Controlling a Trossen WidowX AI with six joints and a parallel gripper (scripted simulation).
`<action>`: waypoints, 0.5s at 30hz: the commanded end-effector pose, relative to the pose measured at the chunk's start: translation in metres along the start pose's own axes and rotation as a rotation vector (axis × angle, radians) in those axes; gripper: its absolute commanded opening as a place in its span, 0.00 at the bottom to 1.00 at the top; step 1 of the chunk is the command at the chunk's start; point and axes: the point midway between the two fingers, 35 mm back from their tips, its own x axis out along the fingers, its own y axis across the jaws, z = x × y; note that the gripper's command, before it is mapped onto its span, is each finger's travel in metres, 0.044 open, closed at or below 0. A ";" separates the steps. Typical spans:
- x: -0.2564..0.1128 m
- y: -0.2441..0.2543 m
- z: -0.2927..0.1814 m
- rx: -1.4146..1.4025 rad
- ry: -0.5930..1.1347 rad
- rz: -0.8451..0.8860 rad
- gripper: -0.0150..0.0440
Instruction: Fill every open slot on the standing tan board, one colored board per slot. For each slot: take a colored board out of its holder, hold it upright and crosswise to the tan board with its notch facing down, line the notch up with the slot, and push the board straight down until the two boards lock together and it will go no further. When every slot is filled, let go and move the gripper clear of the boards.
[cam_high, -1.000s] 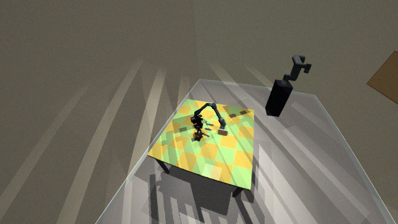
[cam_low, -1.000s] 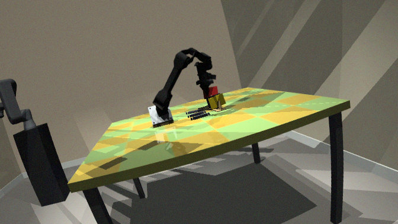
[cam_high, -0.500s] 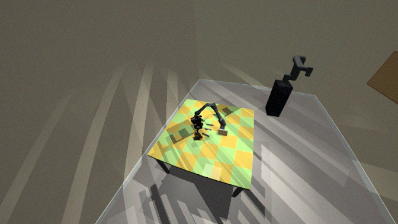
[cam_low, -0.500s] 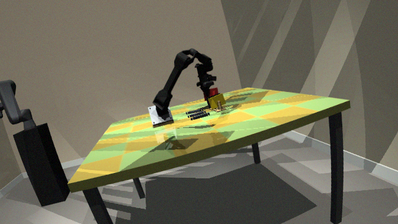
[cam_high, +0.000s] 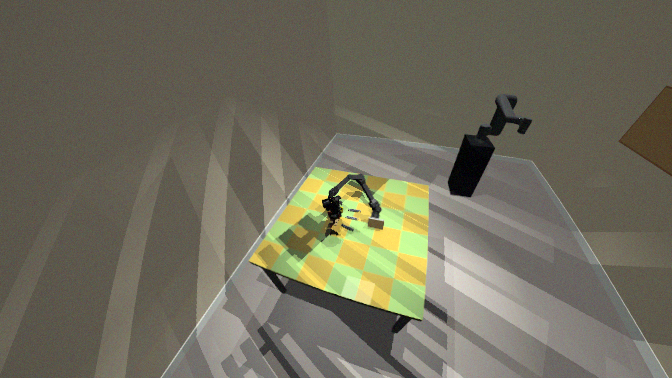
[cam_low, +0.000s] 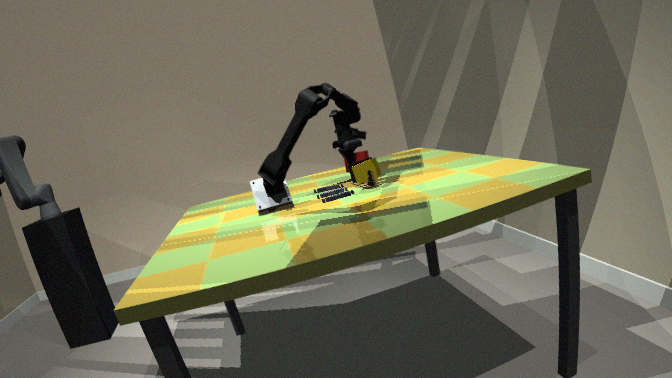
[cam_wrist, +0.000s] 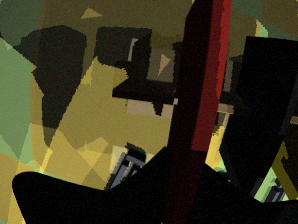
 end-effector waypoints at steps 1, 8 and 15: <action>0.003 0.000 0.000 -0.005 -0.002 -0.005 0.25; 0.009 0.000 0.000 -0.005 -0.002 -0.006 0.25; 0.014 0.000 0.000 -0.005 -0.003 -0.006 0.25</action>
